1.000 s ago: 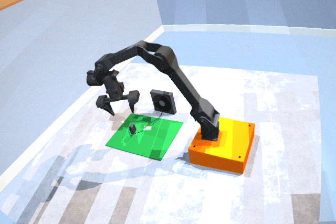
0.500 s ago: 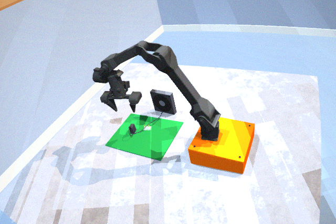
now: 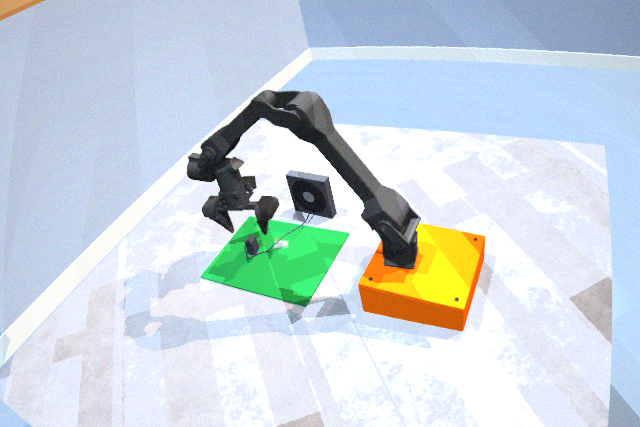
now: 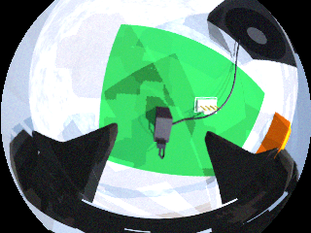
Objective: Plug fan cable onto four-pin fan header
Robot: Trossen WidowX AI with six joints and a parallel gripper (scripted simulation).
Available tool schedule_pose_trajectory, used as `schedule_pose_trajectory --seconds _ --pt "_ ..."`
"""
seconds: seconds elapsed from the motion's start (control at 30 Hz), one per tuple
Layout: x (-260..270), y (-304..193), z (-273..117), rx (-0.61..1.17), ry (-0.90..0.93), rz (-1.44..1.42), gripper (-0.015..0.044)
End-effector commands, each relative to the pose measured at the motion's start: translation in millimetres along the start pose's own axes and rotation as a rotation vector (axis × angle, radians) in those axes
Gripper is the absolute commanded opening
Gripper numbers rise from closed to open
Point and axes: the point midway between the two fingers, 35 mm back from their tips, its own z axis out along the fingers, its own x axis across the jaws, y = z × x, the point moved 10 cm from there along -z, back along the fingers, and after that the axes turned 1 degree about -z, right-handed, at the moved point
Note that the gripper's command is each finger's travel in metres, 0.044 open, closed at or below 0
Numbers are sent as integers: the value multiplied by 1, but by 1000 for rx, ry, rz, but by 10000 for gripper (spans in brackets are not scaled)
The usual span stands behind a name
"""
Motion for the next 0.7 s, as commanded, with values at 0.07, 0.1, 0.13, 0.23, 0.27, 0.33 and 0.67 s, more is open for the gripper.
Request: schedule_pose_trajectory --seconds 0.07,0.1,0.13,0.23,0.27,0.33,0.67 --pt "0 0 11 4 -1 1 440" --pt "0 0 12 4 -1 1 440" --pt "0 0 14 4 -1 1 440" --pt "0 0 19 4 -1 1 440" --pt "0 0 21 4 -1 1 440" --pt "0 0 24 4 -1 1 440" --pt "-1 0 40 4 -1 1 440"
